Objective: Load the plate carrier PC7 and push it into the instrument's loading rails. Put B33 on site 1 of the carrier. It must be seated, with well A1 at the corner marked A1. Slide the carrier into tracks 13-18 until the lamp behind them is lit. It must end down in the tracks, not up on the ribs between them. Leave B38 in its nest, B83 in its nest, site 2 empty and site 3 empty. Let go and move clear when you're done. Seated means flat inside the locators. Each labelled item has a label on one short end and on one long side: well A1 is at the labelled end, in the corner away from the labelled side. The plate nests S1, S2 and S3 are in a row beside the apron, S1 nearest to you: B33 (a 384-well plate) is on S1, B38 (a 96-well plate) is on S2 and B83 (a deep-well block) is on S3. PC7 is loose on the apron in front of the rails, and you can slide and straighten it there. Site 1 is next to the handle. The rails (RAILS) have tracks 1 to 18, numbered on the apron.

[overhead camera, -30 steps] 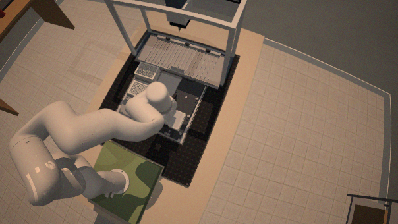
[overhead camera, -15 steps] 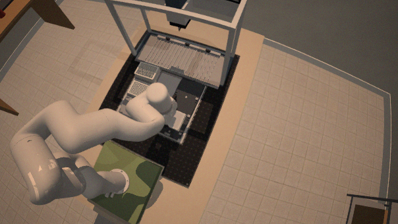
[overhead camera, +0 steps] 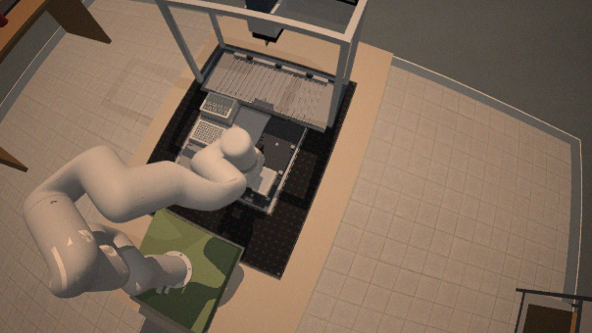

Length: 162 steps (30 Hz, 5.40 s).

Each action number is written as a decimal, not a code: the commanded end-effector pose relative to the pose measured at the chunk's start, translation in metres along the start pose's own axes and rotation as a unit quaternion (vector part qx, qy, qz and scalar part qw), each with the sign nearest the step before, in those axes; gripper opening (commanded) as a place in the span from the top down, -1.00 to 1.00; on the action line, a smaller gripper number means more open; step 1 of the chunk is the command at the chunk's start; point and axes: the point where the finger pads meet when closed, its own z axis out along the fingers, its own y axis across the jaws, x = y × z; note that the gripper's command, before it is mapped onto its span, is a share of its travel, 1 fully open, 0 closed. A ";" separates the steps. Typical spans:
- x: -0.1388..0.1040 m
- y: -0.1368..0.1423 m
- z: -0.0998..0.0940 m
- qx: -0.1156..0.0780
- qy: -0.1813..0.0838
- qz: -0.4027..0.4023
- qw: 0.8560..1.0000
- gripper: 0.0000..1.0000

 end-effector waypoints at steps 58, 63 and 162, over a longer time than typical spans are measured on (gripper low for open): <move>-0.001 0.002 0.067 -0.002 -0.001 0.000 1.000 1.00; -0.001 0.002 0.067 -0.002 -0.001 0.000 1.000 1.00; -0.001 0.002 0.034 -0.002 -0.001 0.000 1.000 -1.00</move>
